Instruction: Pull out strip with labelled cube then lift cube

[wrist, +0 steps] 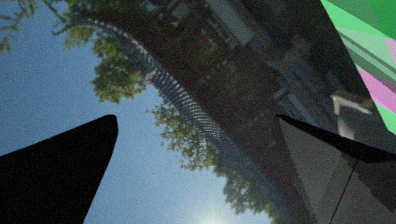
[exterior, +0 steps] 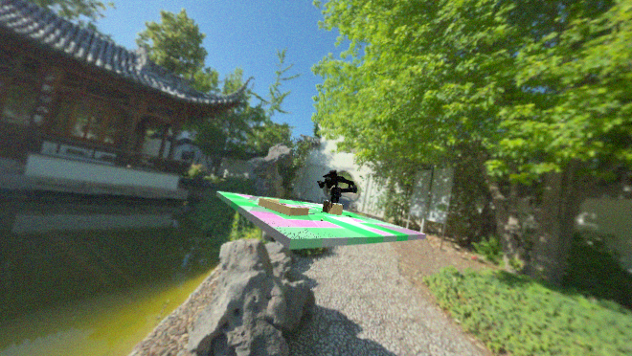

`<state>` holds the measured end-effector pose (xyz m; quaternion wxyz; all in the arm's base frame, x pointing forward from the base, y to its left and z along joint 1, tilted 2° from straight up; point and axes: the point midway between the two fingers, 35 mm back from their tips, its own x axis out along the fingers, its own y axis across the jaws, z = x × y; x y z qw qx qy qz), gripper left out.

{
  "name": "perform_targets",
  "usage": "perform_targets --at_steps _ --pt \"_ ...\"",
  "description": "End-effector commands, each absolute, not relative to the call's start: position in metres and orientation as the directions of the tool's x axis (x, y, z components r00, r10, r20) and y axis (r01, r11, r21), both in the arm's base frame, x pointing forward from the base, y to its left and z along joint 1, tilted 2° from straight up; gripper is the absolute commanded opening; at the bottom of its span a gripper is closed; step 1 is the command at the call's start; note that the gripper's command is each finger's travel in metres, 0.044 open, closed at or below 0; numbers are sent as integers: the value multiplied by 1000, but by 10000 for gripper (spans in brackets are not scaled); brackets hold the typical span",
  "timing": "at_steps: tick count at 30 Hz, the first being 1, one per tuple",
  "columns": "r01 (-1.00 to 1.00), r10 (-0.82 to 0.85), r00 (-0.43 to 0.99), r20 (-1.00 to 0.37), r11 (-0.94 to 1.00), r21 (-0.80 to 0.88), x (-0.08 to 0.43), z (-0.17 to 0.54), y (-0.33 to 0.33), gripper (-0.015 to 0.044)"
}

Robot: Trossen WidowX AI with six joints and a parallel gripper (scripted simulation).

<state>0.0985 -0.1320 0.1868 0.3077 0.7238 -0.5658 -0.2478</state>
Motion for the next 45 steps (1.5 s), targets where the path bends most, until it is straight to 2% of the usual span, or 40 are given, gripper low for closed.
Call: perform_targets --at_steps 1,3,6,9,13,17,20,23,29,35,45 --pt "-653 -970 244 -15 -176 737 100 187 -132 400" --pt "-534 -952 302 -52 -214 818 113 184 -128 400" --pt "-227 -894 426 -137 -252 941 142 178 -118 400" --pt "88 -814 538 -220 -206 975 169 171 -104 400" --pt "435 -675 662 -326 -7 900 204 160 -80 400" --pt "610 -504 755 -419 305 731 236 149 -52 400" --pt "600 -369 798 -475 548 583 256 142 -30 400" --pt "527 -269 818 -509 707 473 268 137 -13 400" --pt "232 -54 827 -559 939 253 290 126 22 400" --pt "-172 168 796 -581 984 49 307 118 57 400" --pt "-206 186 792 -582 978 32 308 117 60 400"
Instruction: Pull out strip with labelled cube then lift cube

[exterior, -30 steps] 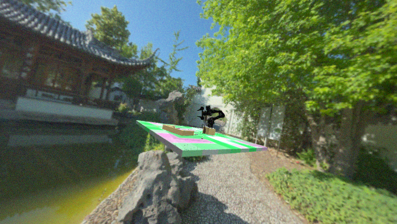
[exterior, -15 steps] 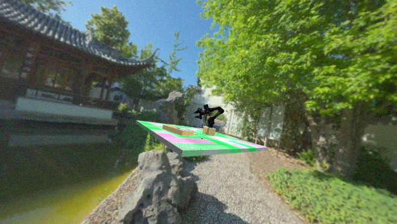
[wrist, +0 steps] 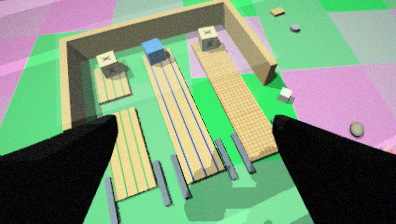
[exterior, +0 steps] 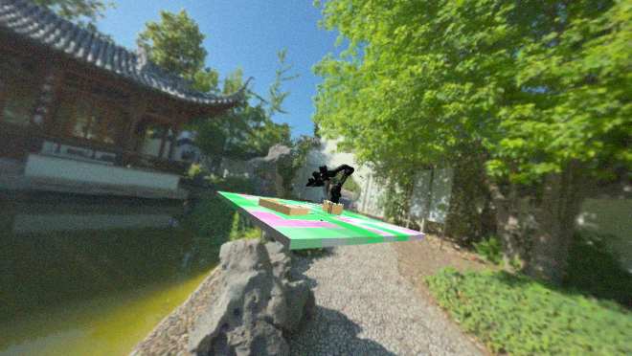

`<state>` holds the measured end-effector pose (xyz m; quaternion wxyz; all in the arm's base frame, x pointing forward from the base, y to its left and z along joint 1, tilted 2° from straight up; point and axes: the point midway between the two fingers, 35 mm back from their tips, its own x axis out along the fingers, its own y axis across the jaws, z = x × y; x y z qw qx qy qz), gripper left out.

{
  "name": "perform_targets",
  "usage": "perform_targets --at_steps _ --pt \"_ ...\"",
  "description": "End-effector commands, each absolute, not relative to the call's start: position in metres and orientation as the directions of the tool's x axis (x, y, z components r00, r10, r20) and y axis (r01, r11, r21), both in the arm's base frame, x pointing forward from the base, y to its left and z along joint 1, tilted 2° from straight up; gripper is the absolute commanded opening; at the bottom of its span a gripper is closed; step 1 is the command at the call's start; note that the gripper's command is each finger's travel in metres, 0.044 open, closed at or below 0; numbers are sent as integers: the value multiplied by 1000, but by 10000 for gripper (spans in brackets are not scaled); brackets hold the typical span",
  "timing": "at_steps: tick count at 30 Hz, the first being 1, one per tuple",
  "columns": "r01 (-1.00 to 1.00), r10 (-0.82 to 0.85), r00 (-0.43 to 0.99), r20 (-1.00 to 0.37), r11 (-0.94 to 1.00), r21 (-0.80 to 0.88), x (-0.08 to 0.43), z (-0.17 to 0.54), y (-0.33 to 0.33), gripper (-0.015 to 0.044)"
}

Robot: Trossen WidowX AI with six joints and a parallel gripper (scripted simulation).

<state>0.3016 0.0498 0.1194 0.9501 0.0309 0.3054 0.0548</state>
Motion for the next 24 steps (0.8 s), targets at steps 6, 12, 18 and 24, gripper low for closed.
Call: perform_targets --at_steps 6,12,18,24 --pt "-206 186 792 -582 978 32 308 117 60 400" --pt "-206 186 792 -582 978 32 308 117 60 400" --pt "-206 186 792 -582 978 32 308 117 60 400" --pt "-206 184 788 -588 978 30 309 117 60 374"
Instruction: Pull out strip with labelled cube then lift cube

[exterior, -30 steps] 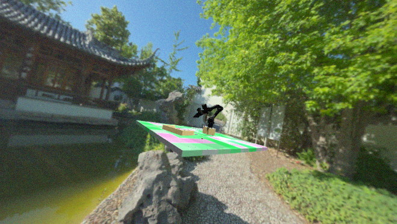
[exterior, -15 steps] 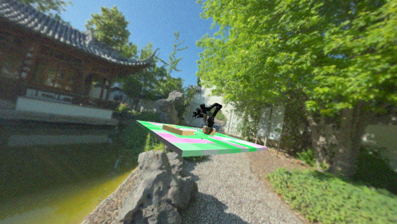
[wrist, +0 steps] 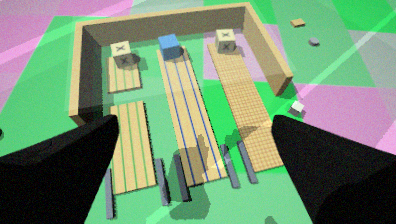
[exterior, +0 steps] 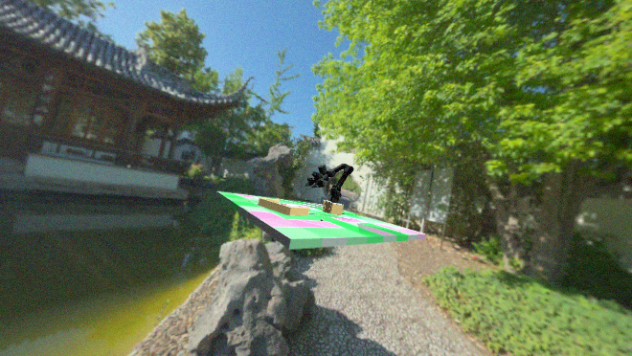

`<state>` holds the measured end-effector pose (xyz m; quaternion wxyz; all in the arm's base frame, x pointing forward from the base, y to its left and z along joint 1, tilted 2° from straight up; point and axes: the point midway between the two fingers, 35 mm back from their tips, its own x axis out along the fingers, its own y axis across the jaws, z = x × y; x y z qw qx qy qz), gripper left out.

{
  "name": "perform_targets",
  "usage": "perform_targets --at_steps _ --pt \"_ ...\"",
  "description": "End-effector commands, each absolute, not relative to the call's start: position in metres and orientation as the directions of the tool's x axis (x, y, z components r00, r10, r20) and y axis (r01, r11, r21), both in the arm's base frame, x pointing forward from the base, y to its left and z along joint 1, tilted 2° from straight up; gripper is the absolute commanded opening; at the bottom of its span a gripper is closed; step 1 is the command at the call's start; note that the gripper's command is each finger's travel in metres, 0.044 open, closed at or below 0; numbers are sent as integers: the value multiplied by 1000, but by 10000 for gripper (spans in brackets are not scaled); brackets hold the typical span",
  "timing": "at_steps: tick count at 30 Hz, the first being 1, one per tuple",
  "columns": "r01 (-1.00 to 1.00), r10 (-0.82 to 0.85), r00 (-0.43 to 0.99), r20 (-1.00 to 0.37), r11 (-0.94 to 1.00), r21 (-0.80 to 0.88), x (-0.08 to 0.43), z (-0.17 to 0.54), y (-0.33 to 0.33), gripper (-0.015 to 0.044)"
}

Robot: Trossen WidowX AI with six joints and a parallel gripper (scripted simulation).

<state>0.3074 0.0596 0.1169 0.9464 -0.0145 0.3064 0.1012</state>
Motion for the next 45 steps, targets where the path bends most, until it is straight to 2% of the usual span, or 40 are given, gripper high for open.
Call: perform_targets --at_steps 1,7,14,21,24,45 --pt "-206 177 777 -605 978 21 312 116 58 348" --pt "-233 102 612 -784 971 -55 349 98 41 190" --pt "-306 41 357 -933 949 -75 384 64 13 6" --pt "-386 21 78 -997 922 -11 403 20 -17 0" --pt "-404 23 4 -1000 915 19 406 8 -26 0" --pt "-405 23 -1 -1000 914 21 408 -18 -26 0"
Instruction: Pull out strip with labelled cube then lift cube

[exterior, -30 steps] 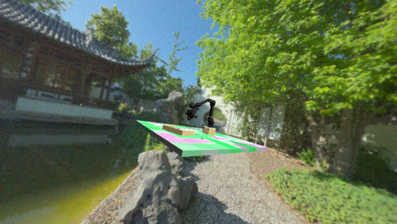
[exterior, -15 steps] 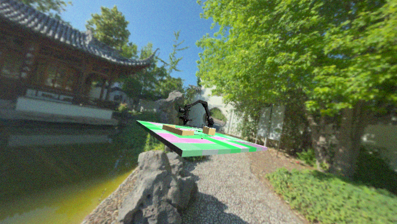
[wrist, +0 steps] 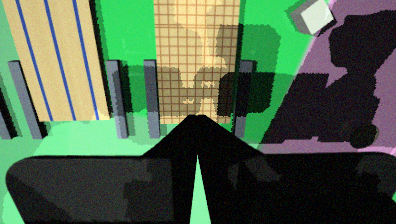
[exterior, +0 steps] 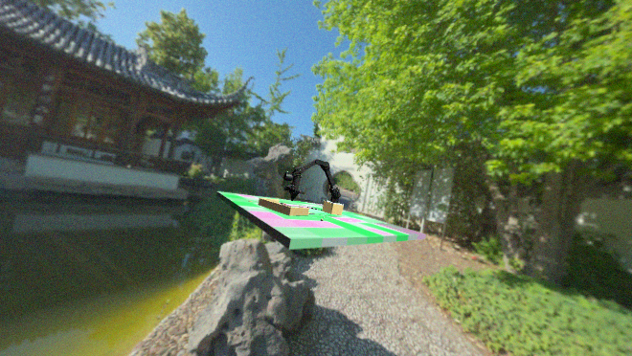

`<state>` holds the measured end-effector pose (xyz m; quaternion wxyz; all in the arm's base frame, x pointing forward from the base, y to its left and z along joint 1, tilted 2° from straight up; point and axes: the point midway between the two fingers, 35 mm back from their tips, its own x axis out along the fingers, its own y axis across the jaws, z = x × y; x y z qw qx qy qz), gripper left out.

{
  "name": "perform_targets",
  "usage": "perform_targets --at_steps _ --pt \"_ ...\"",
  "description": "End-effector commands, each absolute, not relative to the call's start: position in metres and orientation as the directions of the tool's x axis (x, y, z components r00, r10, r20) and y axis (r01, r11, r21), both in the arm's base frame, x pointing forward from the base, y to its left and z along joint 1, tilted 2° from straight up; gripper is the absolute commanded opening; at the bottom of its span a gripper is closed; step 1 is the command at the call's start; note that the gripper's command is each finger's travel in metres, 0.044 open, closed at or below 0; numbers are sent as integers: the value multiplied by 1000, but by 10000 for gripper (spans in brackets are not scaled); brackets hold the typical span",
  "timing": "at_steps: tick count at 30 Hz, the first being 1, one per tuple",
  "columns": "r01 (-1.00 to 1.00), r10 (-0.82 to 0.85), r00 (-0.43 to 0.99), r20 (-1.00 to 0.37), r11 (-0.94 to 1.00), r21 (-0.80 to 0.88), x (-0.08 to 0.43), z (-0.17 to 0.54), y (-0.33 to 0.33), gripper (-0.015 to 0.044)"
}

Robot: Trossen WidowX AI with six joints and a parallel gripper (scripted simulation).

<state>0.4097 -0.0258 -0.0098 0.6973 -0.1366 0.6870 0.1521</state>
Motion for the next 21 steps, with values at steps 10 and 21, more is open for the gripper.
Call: perform_targets --at_steps 10,21 --pt "-405 23 -1 -1000 914 21 409 -35 -26 0" --pt "-405 23 -1 -1000 914 21 410 -52 -26 0"
